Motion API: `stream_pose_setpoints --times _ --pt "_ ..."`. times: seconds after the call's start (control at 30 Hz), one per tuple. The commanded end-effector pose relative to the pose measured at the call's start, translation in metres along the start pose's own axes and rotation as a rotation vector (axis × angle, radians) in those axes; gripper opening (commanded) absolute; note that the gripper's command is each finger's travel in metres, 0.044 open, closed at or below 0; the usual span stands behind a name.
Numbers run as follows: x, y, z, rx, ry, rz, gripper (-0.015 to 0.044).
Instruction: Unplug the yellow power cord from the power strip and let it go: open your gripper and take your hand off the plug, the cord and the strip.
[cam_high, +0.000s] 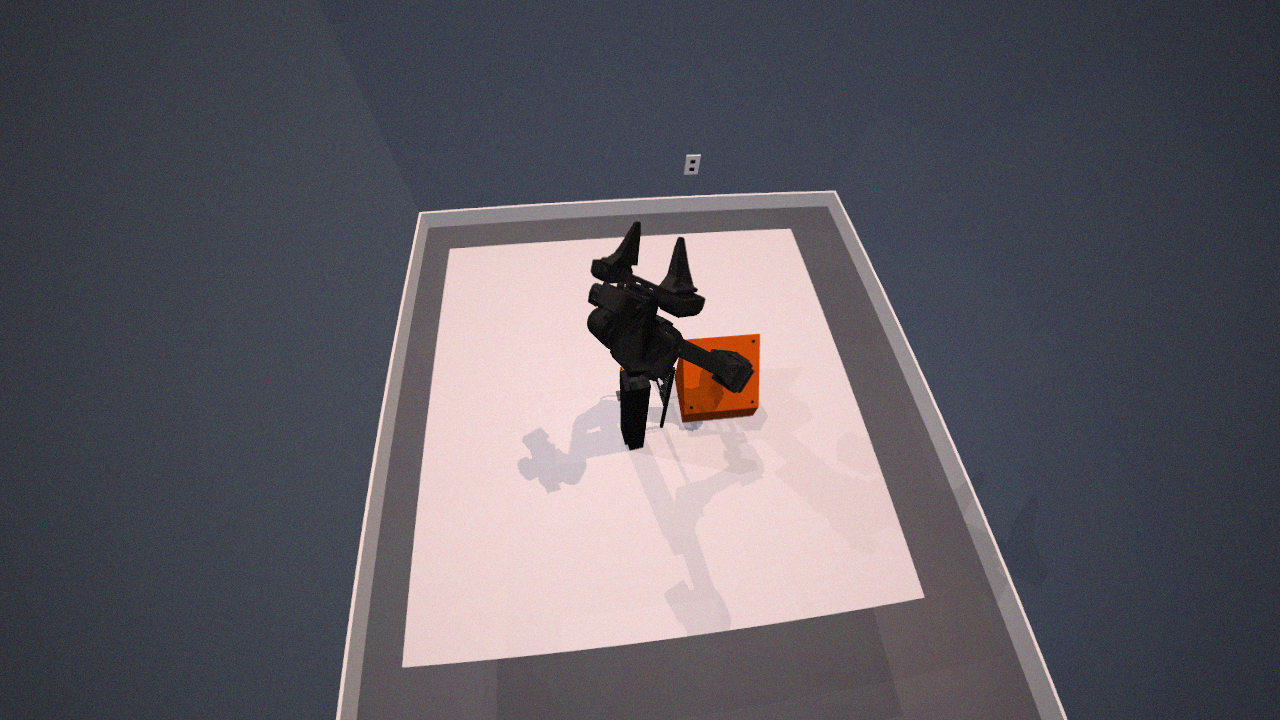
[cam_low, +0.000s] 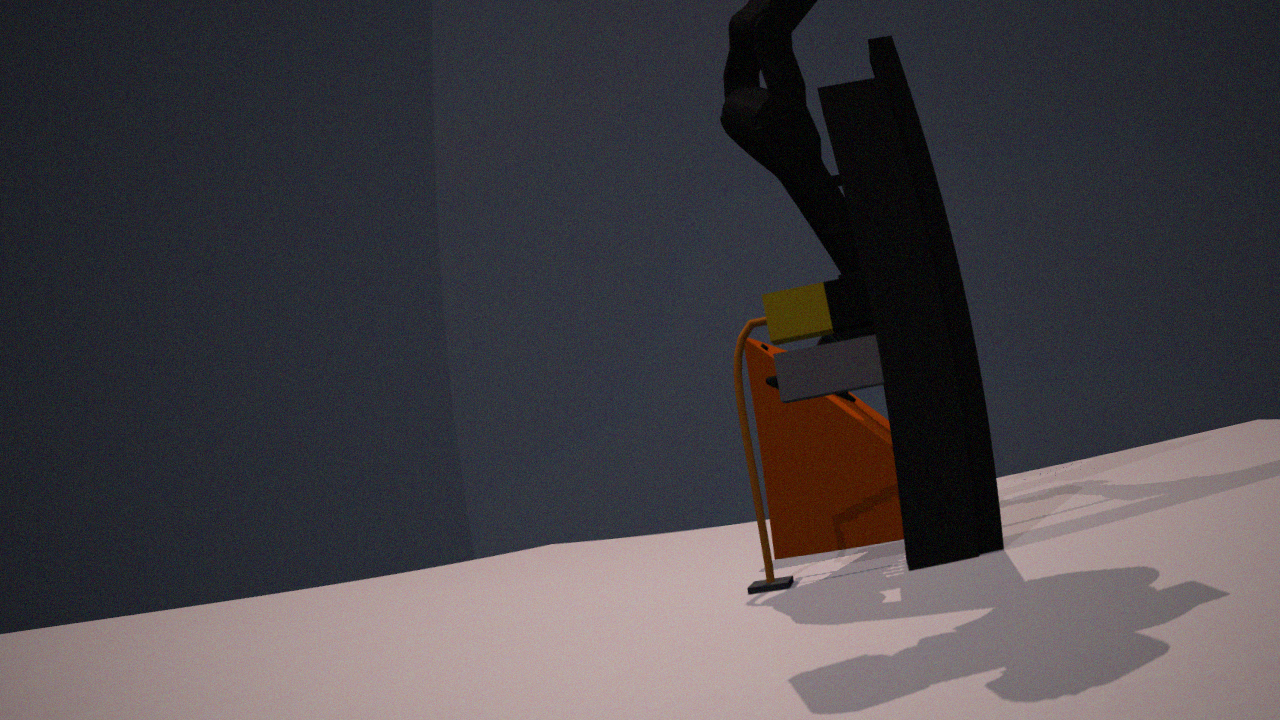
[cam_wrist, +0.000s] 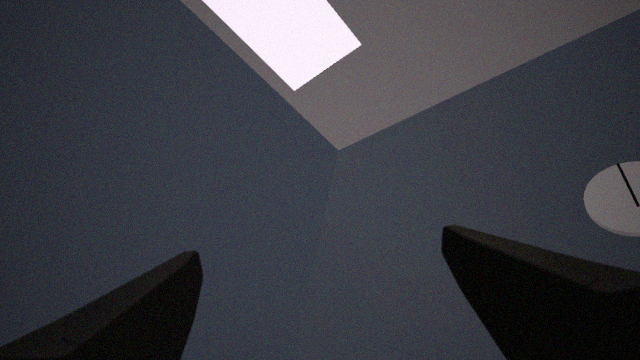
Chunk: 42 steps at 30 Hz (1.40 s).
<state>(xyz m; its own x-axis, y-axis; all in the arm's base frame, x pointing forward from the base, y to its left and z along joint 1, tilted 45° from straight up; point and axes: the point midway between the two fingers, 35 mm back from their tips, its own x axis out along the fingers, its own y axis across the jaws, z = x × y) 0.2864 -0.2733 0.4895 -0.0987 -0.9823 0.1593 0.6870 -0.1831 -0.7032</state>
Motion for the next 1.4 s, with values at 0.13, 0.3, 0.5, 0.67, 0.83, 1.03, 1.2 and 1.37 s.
stream_pose_setpoints --times 0.13,0.3,0.5,0.67,0.83,1.03,1.2,1.37 --pt "0.015 -0.032 -0.014 0.02 0.041 -0.062 0.0269" --pt "0.038 -0.099 -0.04 0.083 0.069 -0.194 0.016" --pt "0.043 -0.193 -0.076 0.165 0.112 -0.416 0.016" --pt "0.024 -0.269 -0.108 0.217 0.139 -0.62 0.016" --pt "-0.009 -0.328 -0.132 0.249 0.155 -0.808 0.016" --pt "-0.068 -0.39 -0.157 0.272 0.166 -1.052 0.016" --pt "-0.135 -0.428 -0.171 0.272 0.168 -1.276 0.016" --pt "-0.211 -0.449 -0.176 0.255 0.162 -1.509 0.016"
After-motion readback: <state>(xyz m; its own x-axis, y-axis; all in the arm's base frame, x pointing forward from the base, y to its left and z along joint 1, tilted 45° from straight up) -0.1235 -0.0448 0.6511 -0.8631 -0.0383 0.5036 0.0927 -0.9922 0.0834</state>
